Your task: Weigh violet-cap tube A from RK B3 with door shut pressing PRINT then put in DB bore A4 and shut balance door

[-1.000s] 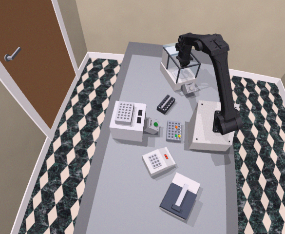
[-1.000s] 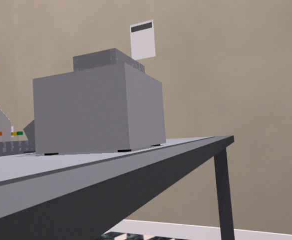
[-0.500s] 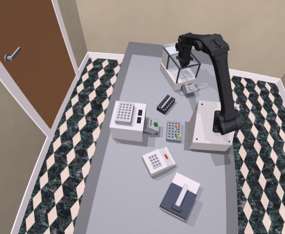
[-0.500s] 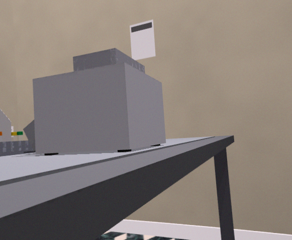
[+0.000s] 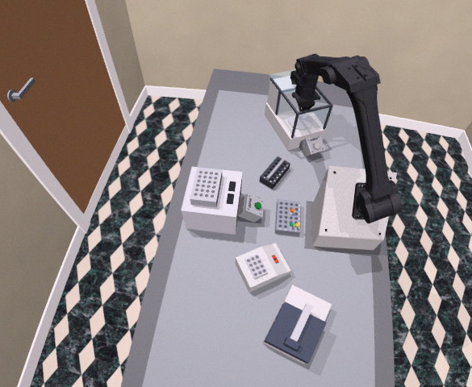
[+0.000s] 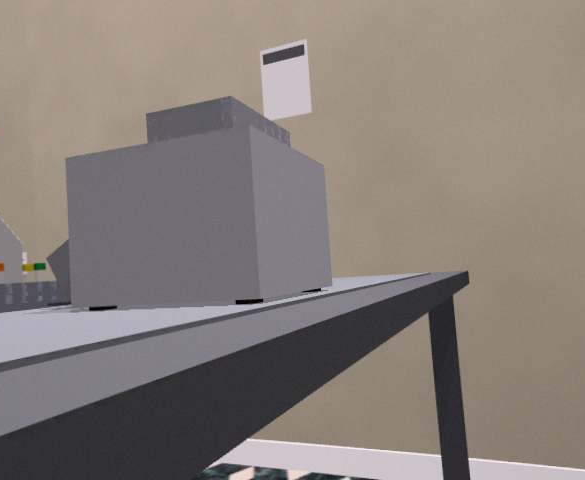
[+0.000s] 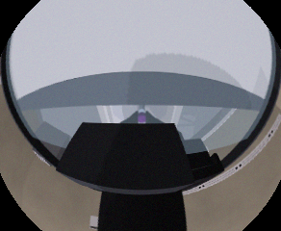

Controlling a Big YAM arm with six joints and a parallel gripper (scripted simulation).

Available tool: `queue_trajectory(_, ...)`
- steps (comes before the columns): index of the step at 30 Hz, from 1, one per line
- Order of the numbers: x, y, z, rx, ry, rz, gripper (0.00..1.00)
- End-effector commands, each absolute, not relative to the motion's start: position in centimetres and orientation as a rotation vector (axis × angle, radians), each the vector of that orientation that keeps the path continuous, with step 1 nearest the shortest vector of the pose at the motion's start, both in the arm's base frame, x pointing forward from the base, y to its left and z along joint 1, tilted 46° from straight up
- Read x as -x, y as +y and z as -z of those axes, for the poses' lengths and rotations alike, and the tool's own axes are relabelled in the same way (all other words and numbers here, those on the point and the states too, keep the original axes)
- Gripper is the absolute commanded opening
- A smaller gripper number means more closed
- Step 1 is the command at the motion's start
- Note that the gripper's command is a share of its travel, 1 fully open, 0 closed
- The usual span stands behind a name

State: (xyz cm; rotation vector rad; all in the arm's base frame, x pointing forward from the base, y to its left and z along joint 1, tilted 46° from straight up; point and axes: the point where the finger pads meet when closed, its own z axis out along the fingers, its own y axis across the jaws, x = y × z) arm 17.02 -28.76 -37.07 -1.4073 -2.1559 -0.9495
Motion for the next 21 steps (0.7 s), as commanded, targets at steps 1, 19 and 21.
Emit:
queue_trajectory(1, -18.2, -33.2, 35.8, 1.442, -2.227, 0.913, 0.09)
queue_trajectory(19, -18.0, -34.3, 33.8, 1.427, -2.221, 0.917, 0.09)
queue_trajectory(21, -17.8, -35.4, 33.6, 1.442, -2.230, 0.912, 0.09)
